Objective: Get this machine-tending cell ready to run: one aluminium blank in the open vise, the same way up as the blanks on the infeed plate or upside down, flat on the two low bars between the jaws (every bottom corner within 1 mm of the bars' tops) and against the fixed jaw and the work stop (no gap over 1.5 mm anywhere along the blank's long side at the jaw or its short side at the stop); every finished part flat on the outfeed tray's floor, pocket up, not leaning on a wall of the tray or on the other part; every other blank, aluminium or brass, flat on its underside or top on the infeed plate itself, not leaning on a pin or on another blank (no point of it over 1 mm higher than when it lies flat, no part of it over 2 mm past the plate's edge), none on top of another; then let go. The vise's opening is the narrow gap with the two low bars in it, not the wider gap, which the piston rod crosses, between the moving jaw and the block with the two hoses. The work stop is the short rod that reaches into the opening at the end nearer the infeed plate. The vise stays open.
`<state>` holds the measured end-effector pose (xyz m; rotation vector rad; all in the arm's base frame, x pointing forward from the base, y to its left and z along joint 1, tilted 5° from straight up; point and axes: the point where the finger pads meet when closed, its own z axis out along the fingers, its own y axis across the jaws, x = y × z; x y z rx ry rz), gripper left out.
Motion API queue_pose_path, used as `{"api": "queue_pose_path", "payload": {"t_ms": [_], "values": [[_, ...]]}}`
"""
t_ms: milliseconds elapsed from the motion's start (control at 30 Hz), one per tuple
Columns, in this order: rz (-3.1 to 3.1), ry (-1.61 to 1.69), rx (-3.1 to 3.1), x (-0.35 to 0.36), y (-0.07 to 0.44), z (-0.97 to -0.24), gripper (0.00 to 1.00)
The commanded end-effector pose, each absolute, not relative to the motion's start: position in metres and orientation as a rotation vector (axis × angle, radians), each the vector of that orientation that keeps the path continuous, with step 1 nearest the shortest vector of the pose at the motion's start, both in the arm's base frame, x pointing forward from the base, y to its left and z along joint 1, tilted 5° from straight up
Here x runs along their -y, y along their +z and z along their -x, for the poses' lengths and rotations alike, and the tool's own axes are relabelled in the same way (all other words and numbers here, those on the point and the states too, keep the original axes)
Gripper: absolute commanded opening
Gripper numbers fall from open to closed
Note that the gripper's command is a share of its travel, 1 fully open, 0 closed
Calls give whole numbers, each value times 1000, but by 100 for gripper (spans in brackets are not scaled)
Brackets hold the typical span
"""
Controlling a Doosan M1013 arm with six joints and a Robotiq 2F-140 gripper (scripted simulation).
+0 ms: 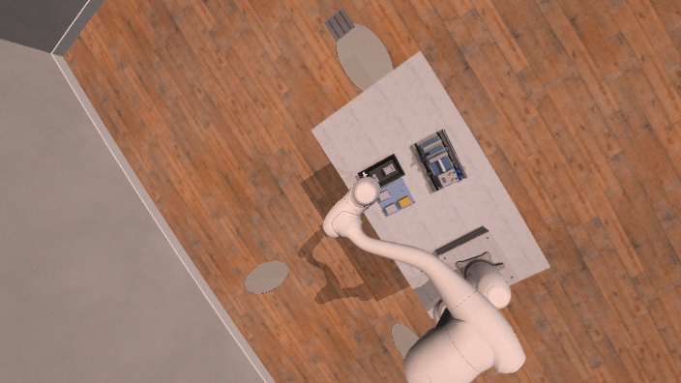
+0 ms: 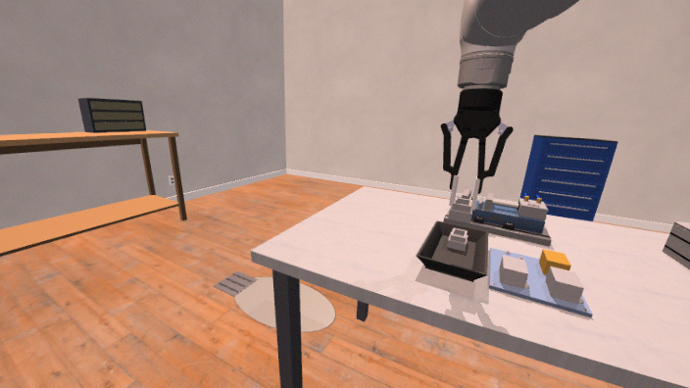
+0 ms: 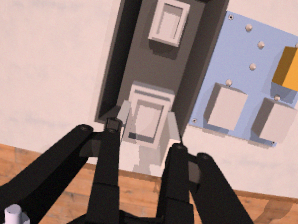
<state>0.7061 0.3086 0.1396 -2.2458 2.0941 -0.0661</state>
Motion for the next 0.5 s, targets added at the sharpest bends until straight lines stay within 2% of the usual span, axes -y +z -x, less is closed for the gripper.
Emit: {"api": "queue_pose_path", "payload": {"t_ms": [0,467], "values": [[2245,-66,-2094,-309,140,-706,0],[2234,-65,-2107,-308,140,-706,0]]}}
